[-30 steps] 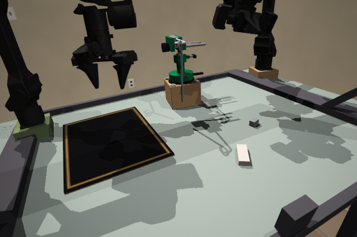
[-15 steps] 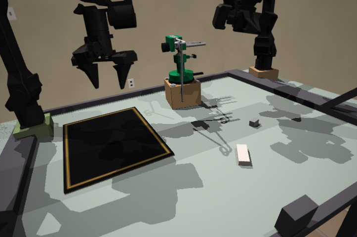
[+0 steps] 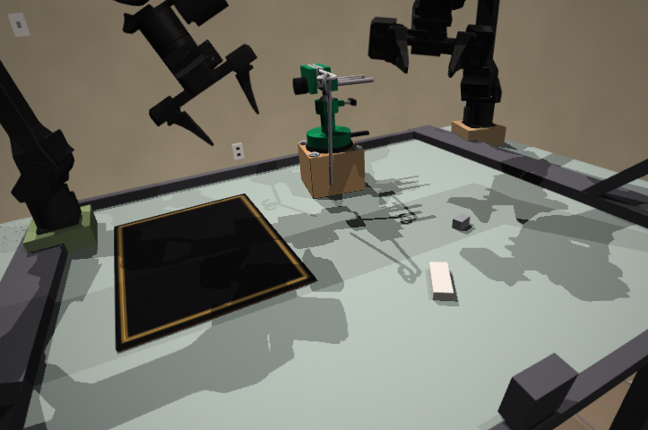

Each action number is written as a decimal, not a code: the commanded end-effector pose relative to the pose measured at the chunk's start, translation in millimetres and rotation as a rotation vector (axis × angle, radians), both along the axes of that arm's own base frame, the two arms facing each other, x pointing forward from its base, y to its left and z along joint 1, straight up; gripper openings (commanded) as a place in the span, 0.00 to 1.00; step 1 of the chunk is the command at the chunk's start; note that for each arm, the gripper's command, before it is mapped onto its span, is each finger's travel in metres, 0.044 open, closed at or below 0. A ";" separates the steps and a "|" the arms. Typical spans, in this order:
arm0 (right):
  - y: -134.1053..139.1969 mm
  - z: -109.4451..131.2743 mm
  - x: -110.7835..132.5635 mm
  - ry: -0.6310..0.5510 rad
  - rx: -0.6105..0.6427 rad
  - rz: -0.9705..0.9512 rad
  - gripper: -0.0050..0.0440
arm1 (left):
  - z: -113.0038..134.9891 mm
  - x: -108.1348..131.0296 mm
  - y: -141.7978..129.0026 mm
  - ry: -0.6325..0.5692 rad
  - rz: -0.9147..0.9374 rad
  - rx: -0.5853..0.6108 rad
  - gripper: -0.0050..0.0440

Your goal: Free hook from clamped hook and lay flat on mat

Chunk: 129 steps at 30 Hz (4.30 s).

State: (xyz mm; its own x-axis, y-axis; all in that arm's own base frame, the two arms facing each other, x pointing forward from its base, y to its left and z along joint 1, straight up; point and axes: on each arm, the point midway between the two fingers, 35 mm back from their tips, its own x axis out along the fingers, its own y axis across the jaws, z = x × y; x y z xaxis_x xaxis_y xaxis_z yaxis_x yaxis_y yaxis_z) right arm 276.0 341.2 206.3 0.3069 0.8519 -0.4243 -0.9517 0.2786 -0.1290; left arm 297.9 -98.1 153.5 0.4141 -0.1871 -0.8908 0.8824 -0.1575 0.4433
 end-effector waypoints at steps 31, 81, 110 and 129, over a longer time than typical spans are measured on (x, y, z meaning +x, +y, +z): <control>-61.1 30.5 55.8 0.025 0.186 -0.966 1.00 | 169.4 17.9 98.1 -0.705 1.040 -1.447 1.00; -61.1 30.5 55.8 0.025 0.186 -0.966 1.00 | -28.4 82.9 -120.2 -0.895 1.297 -1.374 1.00; -61.1 30.5 55.8 0.025 0.186 -0.966 1.00 | -25.8 116.8 -112.1 -0.896 1.295 -1.376 1.00; -61.1 30.5 55.8 0.025 0.186 -0.966 1.00 | -23.7 141.9 -103.4 -0.898 1.294 -1.377 1.00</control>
